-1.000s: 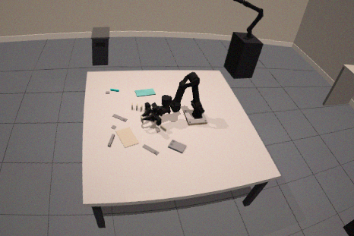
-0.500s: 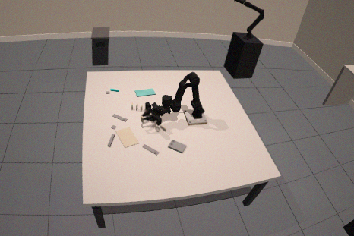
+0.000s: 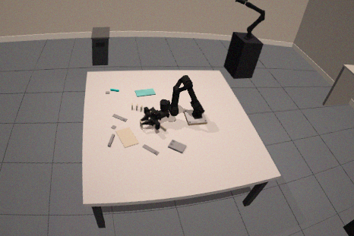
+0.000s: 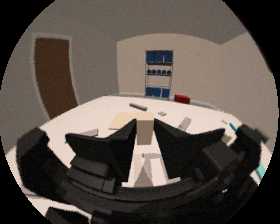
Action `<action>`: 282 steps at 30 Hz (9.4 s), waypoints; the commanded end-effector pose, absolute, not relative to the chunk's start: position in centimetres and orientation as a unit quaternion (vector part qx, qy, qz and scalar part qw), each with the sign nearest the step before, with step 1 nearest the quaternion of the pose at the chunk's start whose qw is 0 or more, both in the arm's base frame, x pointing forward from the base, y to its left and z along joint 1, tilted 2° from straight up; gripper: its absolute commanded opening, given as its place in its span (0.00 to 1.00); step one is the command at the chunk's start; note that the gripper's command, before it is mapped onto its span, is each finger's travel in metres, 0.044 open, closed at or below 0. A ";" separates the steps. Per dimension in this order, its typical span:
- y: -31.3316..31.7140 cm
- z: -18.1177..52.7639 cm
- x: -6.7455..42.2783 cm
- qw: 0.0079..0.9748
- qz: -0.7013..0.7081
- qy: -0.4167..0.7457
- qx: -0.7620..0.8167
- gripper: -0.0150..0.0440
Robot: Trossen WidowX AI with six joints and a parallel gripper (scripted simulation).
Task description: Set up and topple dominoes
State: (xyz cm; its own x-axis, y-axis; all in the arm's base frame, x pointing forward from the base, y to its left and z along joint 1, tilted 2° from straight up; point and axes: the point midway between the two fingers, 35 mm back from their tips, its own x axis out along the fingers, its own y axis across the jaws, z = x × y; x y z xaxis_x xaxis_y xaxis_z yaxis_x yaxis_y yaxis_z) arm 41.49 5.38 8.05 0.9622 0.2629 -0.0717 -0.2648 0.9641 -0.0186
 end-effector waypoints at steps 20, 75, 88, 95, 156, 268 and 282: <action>5.5 5.3 41.7 0.990 0.137 0.042 -0.020 0.52; 7.2 10.2 49.9 0.845 0.097 0.522 -0.061 1.00; 6.1 14.5 43.8 0.726 0.091 0.674 -0.098 1.00; 6.0 14.5 43.7 0.725 0.091 0.676 -0.098 1.00; 6.2 12.0 44.3 0.725 0.091 0.676 -0.096 0.44; -2.8 18.3 29.3 0.671 -0.270 0.632 0.278 1.00; 6.4 11.4 29.7 0.635 -0.335 0.600 0.354 1.00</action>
State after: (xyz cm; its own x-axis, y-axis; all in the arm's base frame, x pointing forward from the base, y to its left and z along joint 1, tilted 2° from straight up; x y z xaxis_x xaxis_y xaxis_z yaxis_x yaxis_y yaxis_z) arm 29.62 6.27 11.49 0.0480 -0.0007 -0.9988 0.8395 0.5418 0.0400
